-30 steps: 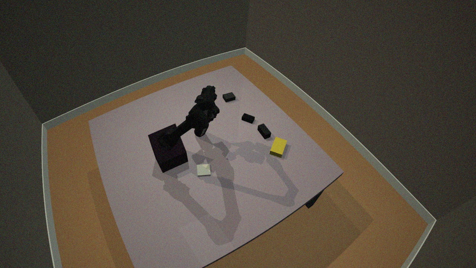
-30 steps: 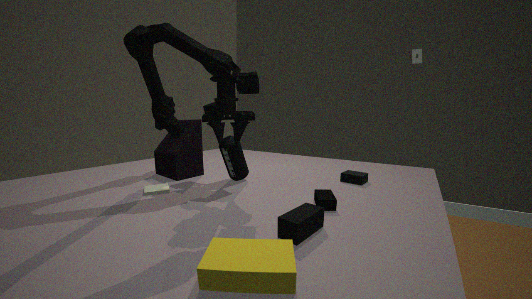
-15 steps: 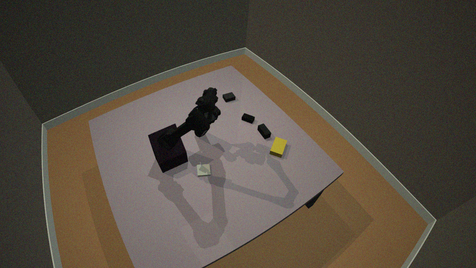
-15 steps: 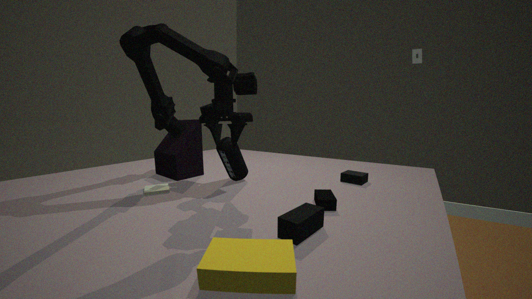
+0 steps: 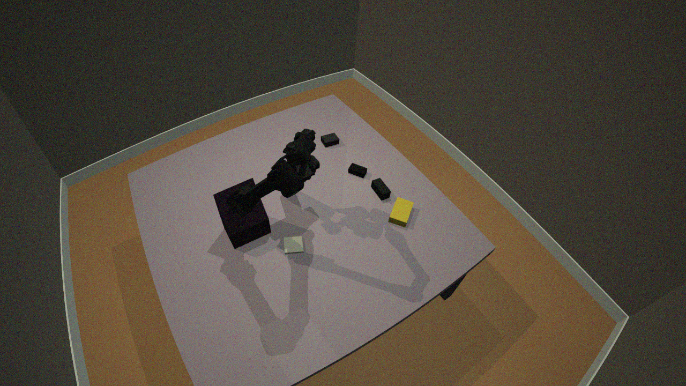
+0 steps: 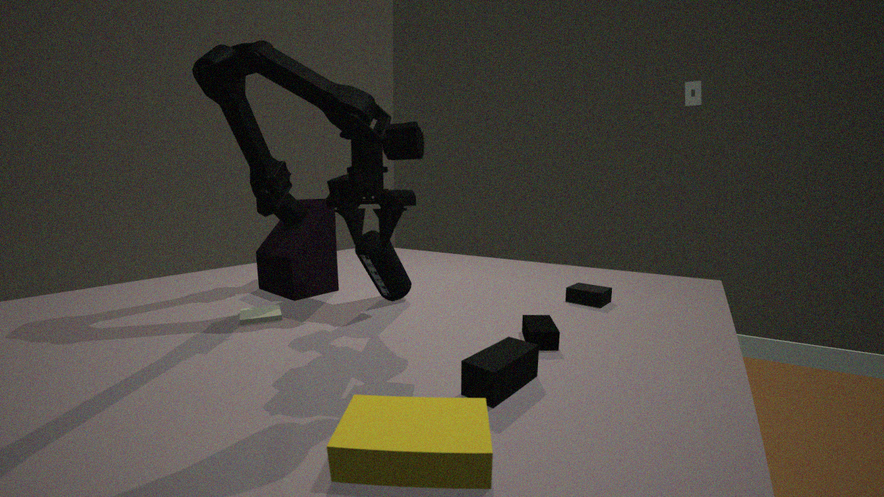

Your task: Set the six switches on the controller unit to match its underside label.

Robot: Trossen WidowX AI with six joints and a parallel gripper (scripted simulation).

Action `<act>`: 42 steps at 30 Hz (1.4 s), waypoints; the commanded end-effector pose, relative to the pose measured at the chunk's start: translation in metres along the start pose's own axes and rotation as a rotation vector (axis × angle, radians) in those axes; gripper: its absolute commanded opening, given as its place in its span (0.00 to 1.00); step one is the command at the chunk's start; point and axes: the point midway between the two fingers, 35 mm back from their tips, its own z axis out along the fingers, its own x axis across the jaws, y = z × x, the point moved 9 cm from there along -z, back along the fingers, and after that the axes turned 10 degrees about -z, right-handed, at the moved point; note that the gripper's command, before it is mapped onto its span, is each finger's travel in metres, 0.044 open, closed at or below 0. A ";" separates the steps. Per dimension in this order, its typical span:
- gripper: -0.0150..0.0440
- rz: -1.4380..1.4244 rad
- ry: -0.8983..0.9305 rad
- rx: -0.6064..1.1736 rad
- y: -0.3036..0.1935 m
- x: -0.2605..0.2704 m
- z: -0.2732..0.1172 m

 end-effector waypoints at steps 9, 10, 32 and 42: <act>0.83 -0.007 -0.011 -0.002 0.008 -0.004 0.008; 0.83 -0.007 -0.011 -0.002 0.008 -0.004 0.008; 0.83 -0.007 -0.012 -0.003 0.023 -0.006 0.017; 0.83 -0.007 -0.012 -0.003 0.029 -0.007 0.022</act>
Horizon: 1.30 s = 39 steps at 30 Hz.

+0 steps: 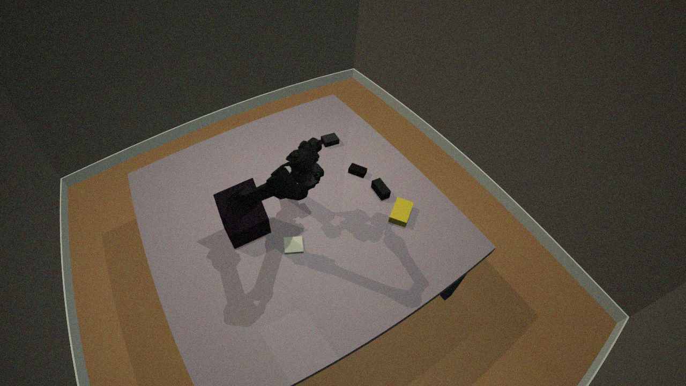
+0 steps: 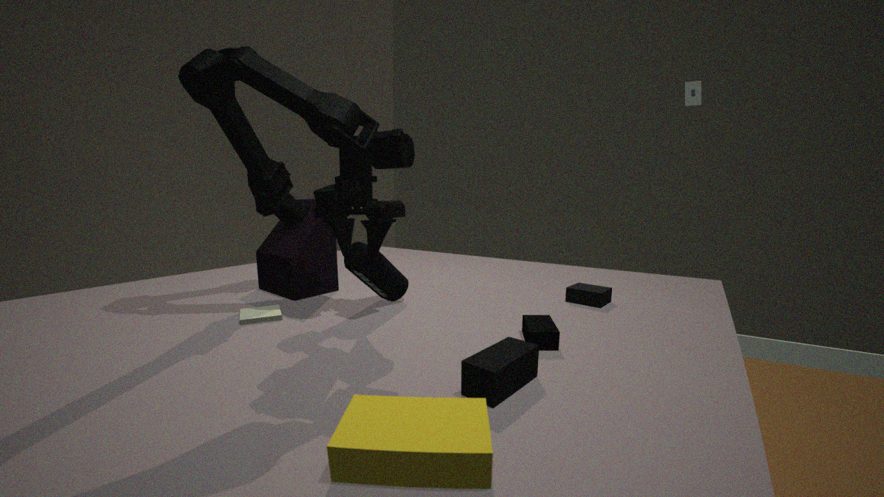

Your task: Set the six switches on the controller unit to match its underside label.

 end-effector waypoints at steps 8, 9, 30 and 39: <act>0.83 -0.011 -0.009 0.007 0.005 -0.004 0.007; 0.83 -0.011 -0.009 0.007 0.005 -0.004 0.008; 0.83 -0.011 -0.009 0.006 0.017 -0.006 0.019; 0.83 -0.011 -0.009 0.006 0.021 -0.007 0.025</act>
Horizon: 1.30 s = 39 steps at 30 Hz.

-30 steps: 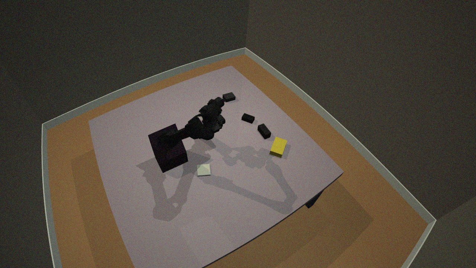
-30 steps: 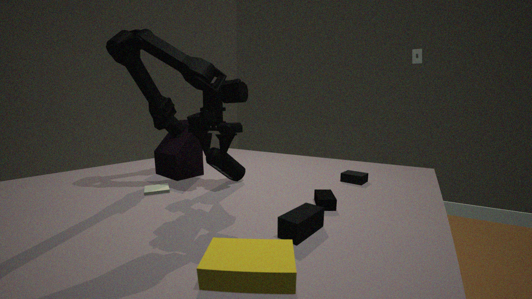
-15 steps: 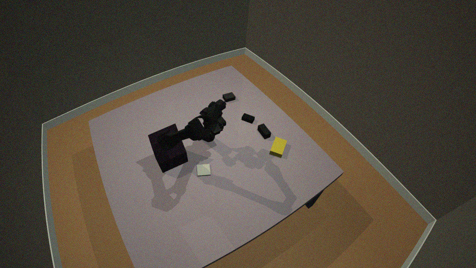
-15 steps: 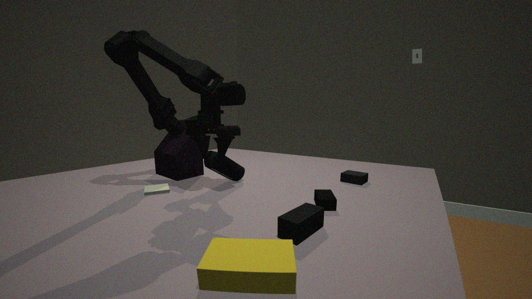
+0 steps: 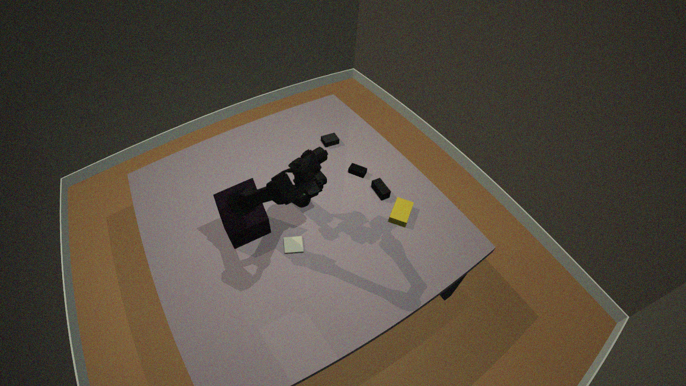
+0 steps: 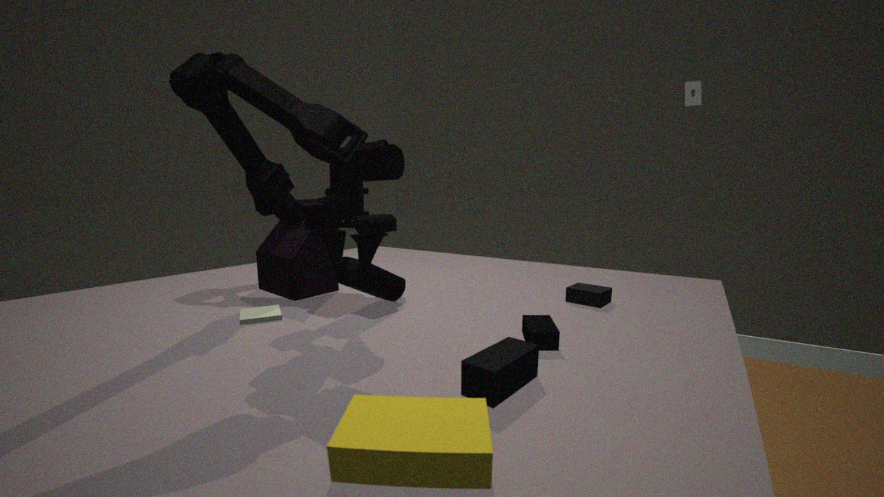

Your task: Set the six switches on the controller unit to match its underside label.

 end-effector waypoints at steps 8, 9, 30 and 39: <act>0.83 -0.014 -0.006 0.005 0.003 -0.003 0.008; 0.83 -0.014 -0.006 0.005 0.003 -0.004 0.009; 0.83 -0.014 -0.006 0.004 0.012 -0.005 0.022; 0.83 -0.015 -0.006 0.004 0.014 -0.006 0.029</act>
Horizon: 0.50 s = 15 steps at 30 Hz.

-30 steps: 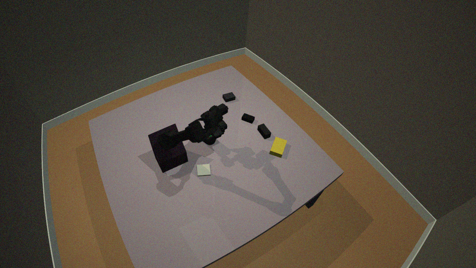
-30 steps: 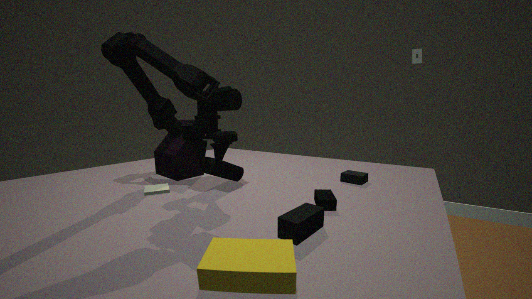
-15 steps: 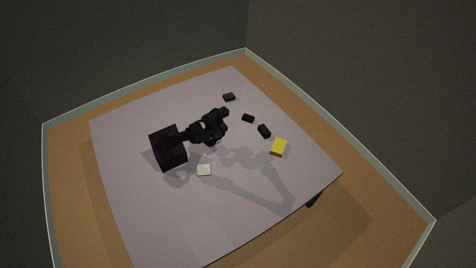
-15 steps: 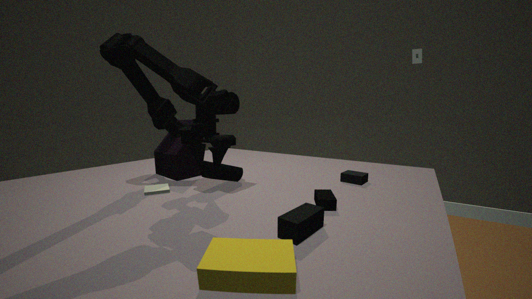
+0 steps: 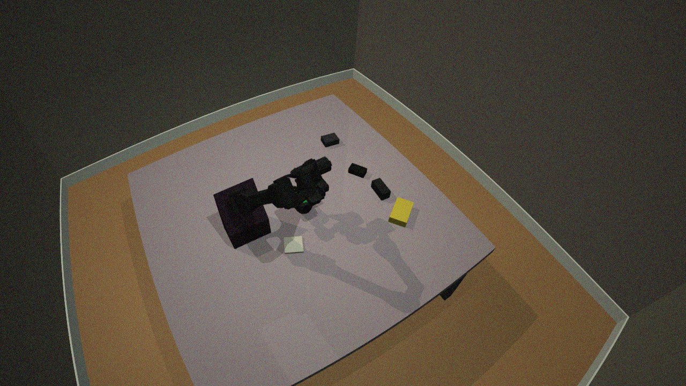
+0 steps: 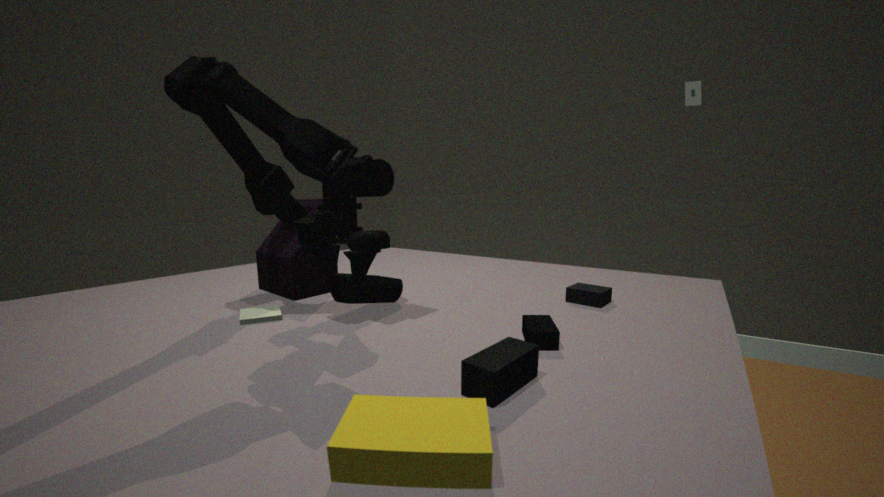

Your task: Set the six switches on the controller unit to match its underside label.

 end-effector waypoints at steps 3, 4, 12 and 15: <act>0.83 -0.016 -0.004 0.003 -0.002 -0.002 0.005; 0.83 -0.016 -0.004 0.003 -0.002 -0.002 0.005; 0.83 -0.016 -0.004 0.003 -0.002 -0.002 0.011; 0.83 -0.016 -0.004 0.003 -0.002 -0.002 0.013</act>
